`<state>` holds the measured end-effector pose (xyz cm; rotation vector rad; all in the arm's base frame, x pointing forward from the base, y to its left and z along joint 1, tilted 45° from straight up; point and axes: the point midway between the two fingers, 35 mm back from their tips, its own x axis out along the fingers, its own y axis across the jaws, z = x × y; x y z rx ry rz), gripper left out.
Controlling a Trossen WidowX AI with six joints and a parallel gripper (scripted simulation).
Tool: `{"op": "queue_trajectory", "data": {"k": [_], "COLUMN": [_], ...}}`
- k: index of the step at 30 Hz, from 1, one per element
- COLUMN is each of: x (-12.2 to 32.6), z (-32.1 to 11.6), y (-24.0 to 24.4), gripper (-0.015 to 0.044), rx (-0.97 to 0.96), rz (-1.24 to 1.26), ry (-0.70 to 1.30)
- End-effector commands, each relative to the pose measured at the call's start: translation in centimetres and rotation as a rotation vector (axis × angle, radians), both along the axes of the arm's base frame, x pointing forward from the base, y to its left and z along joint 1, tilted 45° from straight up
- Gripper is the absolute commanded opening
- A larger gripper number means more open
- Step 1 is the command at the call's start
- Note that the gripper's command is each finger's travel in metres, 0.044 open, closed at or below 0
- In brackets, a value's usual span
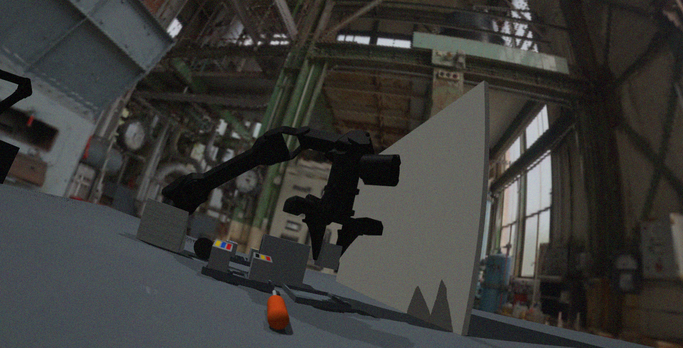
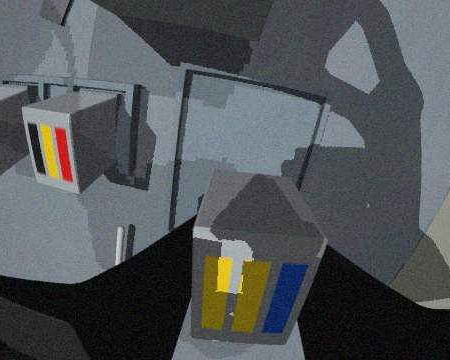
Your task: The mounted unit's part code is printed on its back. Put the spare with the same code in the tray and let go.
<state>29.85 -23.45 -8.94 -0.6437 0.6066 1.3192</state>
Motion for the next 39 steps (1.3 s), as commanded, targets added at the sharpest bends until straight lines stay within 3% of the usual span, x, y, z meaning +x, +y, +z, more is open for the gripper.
{"op": "queue_trajectory", "data": {"k": [1,39], "x": [0.1,0.4], "z": [-0.1,-2.0], "y": [0.1,2.1], "gripper": [0.0000,0.0000], "rx": [0.001,0.003], "rz": [-0.009,-0.009], "ry": [-0.002,-0.003]}}
